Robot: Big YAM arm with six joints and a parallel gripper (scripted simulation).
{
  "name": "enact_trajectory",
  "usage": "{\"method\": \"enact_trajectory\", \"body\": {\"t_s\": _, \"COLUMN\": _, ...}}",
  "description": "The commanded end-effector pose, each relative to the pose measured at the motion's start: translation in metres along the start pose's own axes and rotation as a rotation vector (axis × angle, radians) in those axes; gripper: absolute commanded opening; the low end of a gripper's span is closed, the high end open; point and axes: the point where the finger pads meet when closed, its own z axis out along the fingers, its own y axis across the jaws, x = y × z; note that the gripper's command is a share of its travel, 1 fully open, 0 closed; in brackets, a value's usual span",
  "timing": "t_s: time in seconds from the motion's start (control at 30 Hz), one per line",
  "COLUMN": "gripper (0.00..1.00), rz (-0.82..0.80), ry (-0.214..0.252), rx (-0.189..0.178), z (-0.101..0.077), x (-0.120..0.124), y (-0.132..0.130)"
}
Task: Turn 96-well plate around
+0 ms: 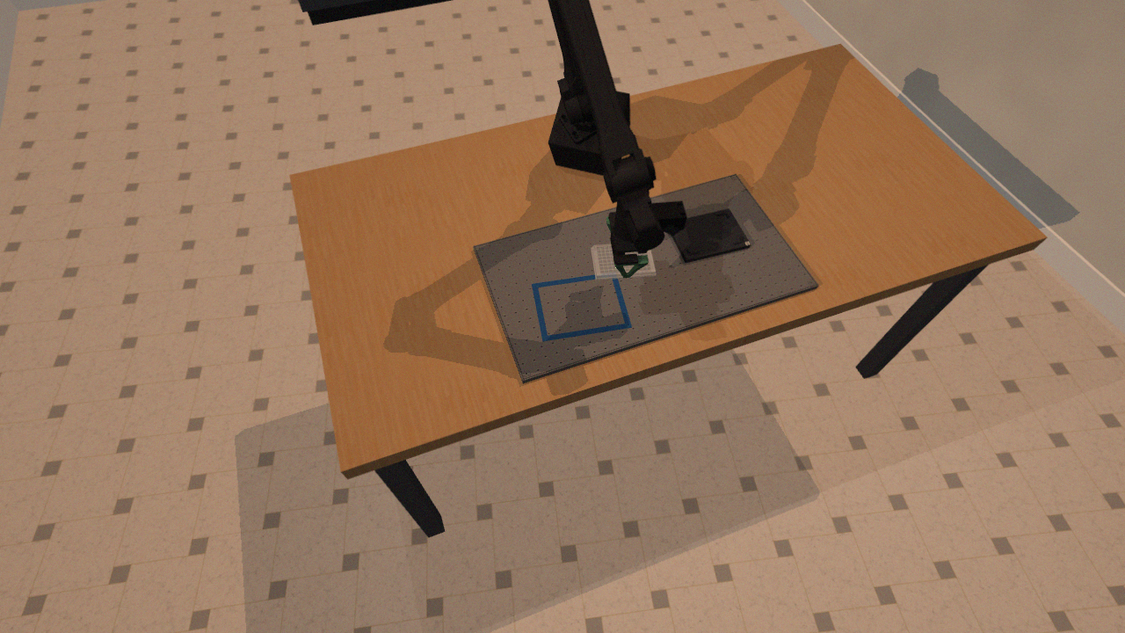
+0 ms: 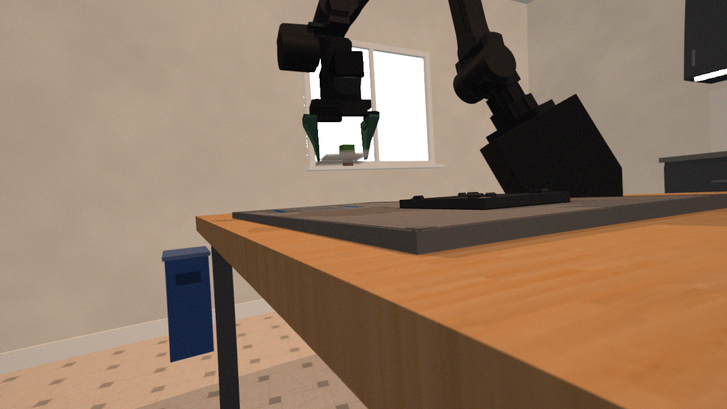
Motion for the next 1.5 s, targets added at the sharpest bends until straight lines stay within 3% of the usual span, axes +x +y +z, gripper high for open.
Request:
{"method": "enact_trajectory", "body": {"t_s": 0.0, "gripper": 0.0, "rz": -0.013, "ry": -0.007, "rx": 0.045, "z": -0.015, "x": 0.006, "y": -0.023}}
{"method": "enact_trajectory", "body": {"t_s": 0.03, "gripper": 0.0, "rz": -0.018, "ry": -0.004, "rx": 0.025, "z": -0.009, "x": 0.009, "y": -0.014}}
{"method": "enact_trajectory", "body": {"t_s": 0.07, "gripper": 0.0, "rz": -0.014, "ry": -0.005, "rx": 0.042, "z": -0.014, "x": 0.012, "y": -0.026}}
{"method": "enact_trajectory", "body": {"t_s": 0.6, "gripper": 0.0, "rz": -0.022, "ry": 0.0, "rx": 0.014, "z": -0.003, "x": 0.054, "y": -0.039}}
{"method": "enact_trajectory", "body": {"t_s": 1.07, "gripper": 0.0, "rz": -0.022, "ry": 0.003, "rx": 0.023, "z": -0.005, "x": 0.098, "y": -0.065}}
{"method": "enact_trajectory", "body": {"t_s": 1.17, "gripper": 0.0, "rz": -0.021, "ry": 0.004, "rx": 0.027, "z": -0.005, "x": 0.101, "y": -0.067}}
{"method": "enact_trajectory", "body": {"t_s": 1.23, "gripper": 0.0, "rz": -0.025, "ry": 0.002, "rx": 0.005, "z": 0.001, "x": 0.1, "y": -0.056}}
{"method": "enact_trajectory", "body": {"t_s": 1.47, "gripper": 0.0, "rz": -0.034, "ry": -0.001, "rx": 0.008, "z": 0.001, "x": 0.095, "y": -0.057}}
